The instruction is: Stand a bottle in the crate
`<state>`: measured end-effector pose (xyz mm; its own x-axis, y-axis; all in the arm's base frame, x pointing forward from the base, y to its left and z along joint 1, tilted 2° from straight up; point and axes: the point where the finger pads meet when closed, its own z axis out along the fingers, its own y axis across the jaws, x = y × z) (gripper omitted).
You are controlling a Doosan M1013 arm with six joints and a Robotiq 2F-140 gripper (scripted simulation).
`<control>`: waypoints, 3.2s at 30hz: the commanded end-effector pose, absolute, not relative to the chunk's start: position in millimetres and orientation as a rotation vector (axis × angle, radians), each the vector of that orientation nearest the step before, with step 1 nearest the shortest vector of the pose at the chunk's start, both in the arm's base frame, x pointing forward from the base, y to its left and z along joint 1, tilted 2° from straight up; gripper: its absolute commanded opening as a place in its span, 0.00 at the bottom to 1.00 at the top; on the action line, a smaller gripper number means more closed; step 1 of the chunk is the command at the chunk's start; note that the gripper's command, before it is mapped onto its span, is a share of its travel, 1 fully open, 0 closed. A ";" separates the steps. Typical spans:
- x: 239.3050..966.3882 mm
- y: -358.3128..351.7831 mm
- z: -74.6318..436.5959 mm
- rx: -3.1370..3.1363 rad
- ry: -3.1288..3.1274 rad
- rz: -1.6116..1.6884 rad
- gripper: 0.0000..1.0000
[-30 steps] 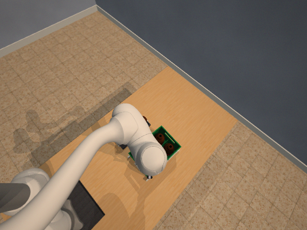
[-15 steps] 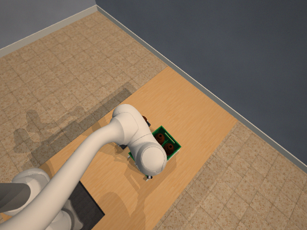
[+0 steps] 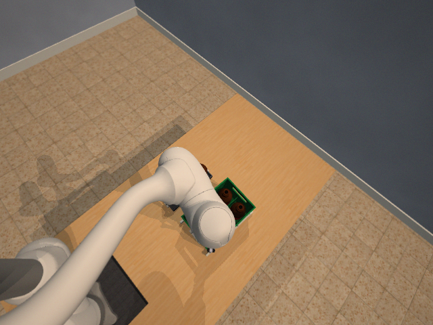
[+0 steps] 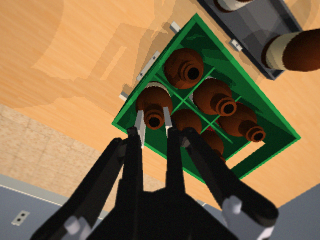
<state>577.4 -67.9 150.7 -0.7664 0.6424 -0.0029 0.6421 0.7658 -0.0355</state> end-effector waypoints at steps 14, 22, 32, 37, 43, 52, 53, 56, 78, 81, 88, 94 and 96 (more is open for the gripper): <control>577.4 -67.9 150.8 -1.070 -2.943 0.053 0.00; 577.4 -67.9 150.8 -1.070 -2.943 0.053 0.00; 577.4 -67.9 150.4 -1.070 -2.943 0.053 0.00; 577.4 -67.9 149.8 -1.070 -2.943 0.053 0.00; 577.3 -68.0 148.2 -1.070 -2.943 0.053 0.00; 577.3 -68.1 145.6 -1.070 -2.943 0.053 0.00; 577.3 -68.1 145.1 -1.070 -2.943 0.053 0.00; 577.2 -68.1 143.7 -1.070 -2.943 0.053 0.00; 577.1 -68.4 134.7 -1.070 -2.943 0.053 0.00; 577.0 -68.4 133.8 -1.070 -2.943 0.053 0.00; 577.0 -68.4 132.6 -1.070 -2.943 0.053 0.00; 577.0 -68.5 132.0 -1.070 -2.943 0.053 0.00; 577.0 -68.5 131.9 -1.070 -2.943 0.053 0.00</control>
<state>577.0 -68.5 131.9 -0.7664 0.6424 -0.0029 0.6421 0.7658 -0.0355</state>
